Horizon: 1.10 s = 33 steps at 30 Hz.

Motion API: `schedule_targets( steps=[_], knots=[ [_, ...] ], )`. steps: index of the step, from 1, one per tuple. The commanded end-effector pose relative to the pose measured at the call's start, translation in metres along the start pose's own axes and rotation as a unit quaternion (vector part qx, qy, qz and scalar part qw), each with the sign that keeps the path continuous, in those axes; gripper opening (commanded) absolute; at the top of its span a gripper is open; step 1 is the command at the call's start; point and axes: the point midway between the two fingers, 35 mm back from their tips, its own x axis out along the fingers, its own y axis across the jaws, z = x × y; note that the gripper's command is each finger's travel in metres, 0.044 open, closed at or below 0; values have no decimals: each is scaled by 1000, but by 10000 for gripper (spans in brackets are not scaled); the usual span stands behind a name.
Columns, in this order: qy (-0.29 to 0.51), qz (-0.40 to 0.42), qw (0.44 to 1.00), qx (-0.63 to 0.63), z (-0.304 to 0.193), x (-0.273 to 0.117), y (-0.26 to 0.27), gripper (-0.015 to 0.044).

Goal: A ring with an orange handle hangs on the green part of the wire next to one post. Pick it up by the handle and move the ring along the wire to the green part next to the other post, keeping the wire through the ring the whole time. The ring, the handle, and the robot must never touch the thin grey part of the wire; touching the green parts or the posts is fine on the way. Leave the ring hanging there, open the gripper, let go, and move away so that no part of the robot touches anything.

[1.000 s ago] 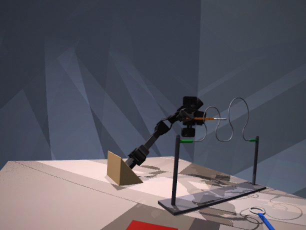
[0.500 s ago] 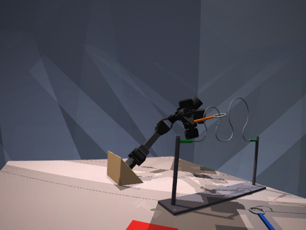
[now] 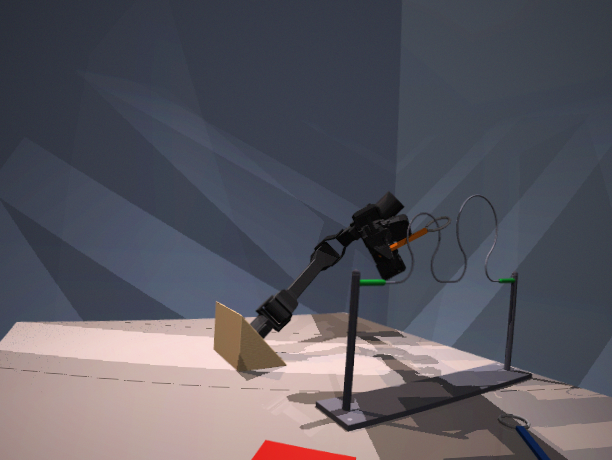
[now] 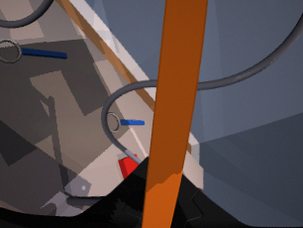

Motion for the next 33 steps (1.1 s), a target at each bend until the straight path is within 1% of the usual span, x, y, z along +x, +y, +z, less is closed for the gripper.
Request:
schedule_targets(
  steps=[1, 20, 33],
  knots=[
    [-3, 23, 999, 42, -1, 1, 6, -150],
    [-23, 113, 973, 199, 5, 1, 30, -150],
    [-37, 174, 935, 306, 13, -2, 44, -150]
  ],
)
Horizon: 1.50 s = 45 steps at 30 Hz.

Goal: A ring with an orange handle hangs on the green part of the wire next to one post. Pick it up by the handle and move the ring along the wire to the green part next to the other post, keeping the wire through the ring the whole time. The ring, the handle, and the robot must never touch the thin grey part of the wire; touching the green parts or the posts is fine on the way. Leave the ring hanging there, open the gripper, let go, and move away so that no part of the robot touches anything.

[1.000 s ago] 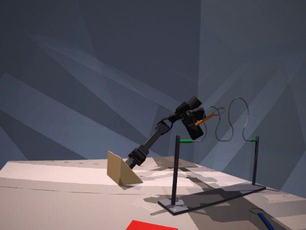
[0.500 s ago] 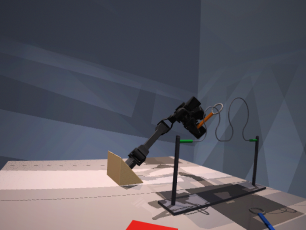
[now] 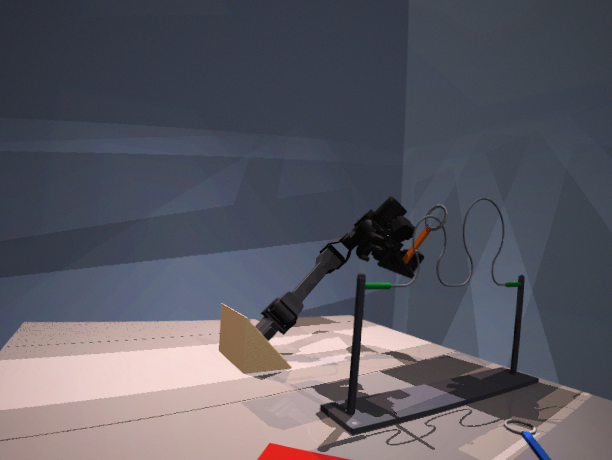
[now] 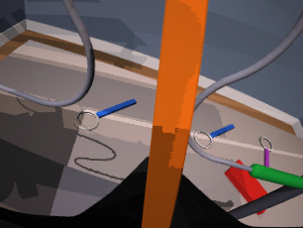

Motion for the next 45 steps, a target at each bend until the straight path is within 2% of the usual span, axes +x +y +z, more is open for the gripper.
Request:
schedule_targets(
  steps=[1, 23, 45],
  knots=[
    [-4, 24, 999, 39, -1, 0, 7, -150],
    [-29, 131, 965, 227, 7, -1, 35, -150],
    [-52, 231, 884, 404, 24, -8, 58, -150]
  ],
)
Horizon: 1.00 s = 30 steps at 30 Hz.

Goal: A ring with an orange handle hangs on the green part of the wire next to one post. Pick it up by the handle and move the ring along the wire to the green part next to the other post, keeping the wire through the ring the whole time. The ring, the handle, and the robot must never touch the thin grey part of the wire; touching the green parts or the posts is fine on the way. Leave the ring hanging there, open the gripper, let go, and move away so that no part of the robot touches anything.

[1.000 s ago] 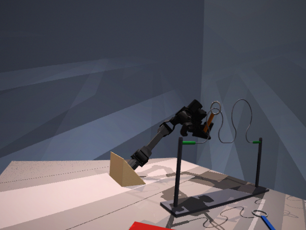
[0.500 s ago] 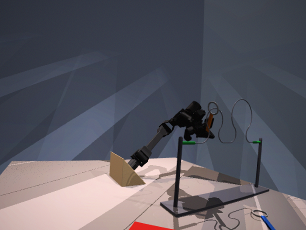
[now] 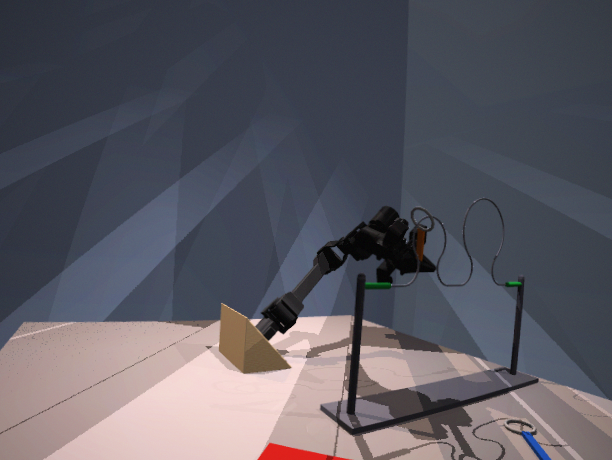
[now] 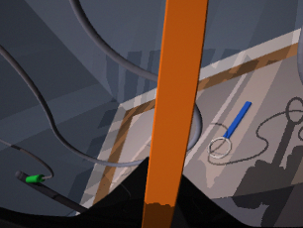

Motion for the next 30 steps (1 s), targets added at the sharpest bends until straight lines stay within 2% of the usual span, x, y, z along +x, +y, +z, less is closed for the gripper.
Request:
schedule_targets(
  steps=[1, 30],
  knots=[
    [-6, 22, 999, 40, 0, 0, 5, -150],
    [-35, 148, 953, 262, 10, -2, 38, -150]
  ],
)
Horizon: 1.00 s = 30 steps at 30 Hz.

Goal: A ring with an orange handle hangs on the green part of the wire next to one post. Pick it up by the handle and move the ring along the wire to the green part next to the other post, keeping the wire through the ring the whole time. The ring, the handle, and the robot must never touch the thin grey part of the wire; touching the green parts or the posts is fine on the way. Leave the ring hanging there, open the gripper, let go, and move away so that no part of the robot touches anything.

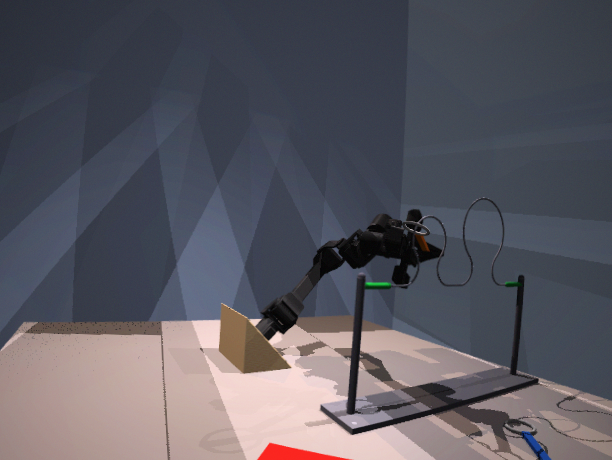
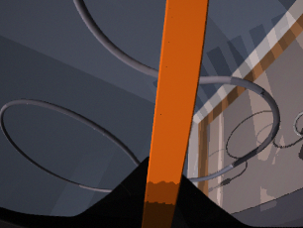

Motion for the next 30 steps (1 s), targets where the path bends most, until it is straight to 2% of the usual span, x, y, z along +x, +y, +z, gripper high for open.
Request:
schedule_targets(
  steps=[1, 30],
  knots=[
    [-7, 21, 999, 39, 2, 0, 4, -150],
    [-37, 158, 946, 280, 13, -2, 39, -150]
  ],
)
